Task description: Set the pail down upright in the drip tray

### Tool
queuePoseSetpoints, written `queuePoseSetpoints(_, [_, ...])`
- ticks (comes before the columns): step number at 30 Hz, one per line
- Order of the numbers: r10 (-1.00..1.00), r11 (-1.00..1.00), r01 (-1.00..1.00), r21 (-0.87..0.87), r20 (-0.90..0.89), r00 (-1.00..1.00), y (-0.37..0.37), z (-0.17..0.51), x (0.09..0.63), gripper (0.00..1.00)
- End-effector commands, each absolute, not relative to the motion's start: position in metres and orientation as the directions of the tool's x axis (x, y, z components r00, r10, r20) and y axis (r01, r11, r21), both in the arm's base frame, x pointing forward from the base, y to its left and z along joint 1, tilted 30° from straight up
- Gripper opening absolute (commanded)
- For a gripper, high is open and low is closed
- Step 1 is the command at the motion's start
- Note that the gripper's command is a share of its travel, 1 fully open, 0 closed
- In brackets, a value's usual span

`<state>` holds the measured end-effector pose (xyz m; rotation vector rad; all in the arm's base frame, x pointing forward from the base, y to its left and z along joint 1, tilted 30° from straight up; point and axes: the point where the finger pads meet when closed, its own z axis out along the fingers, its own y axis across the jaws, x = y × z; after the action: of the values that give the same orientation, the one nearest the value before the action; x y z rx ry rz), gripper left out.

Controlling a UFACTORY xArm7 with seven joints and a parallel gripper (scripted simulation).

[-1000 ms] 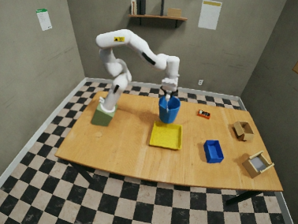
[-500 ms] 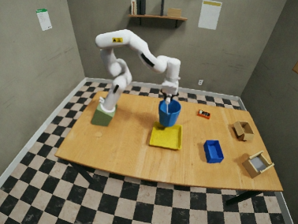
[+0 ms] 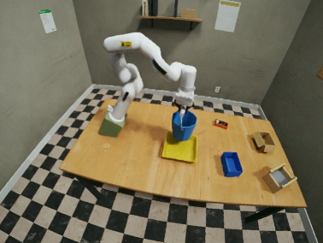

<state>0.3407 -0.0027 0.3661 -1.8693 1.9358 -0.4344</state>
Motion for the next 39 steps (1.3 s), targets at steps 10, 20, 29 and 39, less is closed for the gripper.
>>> queuePoseSetpoints(10, [-0.997, 0.052, -0.866, -0.498, -0.078, -0.015, -0.032, 0.369, 0.346, 0.0])
queuePoseSetpoints(20, [-0.997, 0.052, -0.866, -0.498, -0.078, -0.015, -0.046, 0.369, 0.348, 0.0])
queuePoseSetpoints(29, [-0.997, 0.052, -0.866, -0.498, -0.078, -0.015, -0.055, 0.37, 0.35, 0.0])
queuePoseSetpoints(39, [-0.997, 0.052, -0.866, -0.498, -0.078, -0.015, -0.064, 0.37, 0.351, 0.0])
